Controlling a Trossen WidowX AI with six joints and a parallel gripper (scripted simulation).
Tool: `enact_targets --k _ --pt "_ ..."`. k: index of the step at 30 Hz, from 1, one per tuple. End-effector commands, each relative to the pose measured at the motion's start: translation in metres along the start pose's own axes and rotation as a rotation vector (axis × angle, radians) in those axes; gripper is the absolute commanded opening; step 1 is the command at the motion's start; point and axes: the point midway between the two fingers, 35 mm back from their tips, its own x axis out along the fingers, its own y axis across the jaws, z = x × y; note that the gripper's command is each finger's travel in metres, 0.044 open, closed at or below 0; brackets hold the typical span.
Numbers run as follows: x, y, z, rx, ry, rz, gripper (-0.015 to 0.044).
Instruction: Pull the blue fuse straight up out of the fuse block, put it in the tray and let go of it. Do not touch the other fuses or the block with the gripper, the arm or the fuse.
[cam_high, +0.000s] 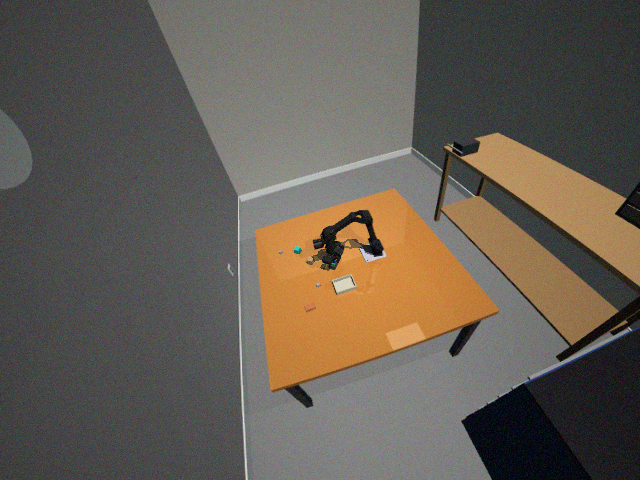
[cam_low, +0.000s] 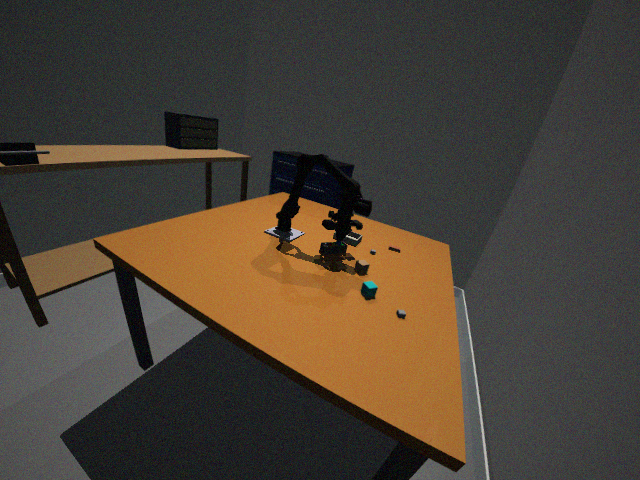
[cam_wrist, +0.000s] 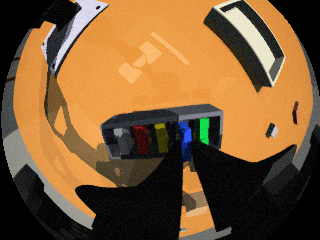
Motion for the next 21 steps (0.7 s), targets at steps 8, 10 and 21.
enact_targets --k 8,10,21 --pt "-0.0061 -0.0003 0.0003 0.0 -0.002 -0.003 0.0" --pt "-0.0071 -0.0003 0.0003 0.0 -0.002 -0.003 0.0" --pt "-0.0125 -0.0002 0.0005 0.001 -0.002 -0.004 0.0"
